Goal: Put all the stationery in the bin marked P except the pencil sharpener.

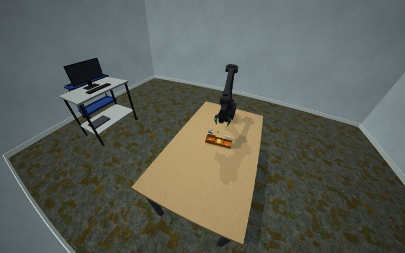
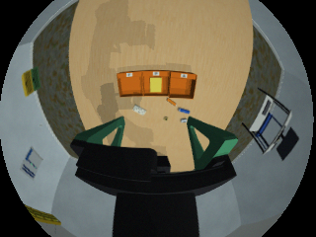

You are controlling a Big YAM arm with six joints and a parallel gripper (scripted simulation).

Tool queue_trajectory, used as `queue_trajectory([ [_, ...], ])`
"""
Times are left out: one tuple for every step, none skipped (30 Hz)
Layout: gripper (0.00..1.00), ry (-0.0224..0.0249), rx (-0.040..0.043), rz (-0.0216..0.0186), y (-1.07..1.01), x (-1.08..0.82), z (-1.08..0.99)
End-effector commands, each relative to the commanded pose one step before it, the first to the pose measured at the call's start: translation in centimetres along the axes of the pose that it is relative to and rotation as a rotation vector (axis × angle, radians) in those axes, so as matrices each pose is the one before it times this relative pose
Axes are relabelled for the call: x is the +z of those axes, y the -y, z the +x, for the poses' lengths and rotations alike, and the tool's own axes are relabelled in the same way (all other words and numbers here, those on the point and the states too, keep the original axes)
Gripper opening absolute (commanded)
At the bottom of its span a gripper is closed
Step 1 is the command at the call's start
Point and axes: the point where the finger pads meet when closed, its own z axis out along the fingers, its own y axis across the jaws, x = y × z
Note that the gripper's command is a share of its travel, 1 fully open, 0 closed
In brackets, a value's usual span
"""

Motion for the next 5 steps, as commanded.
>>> queue_trajectory([
  [1.0, 0.04632, 0.00589, -0.00181, -0.005, -1.436, -1.61],
  [1.0, 0.0, 0.0, 0.0, 0.0, 0.0, 0.0],
  [1.0, 0.0, 0.0, 0.0, 0.0, 0.0, 0.0],
  [1.0, 0.0, 0.0, 0.0, 0.0, 0.0, 0.0],
  [1.0, 0.0, 0.0, 0.0, 0.0, 0.0, 0.0],
])
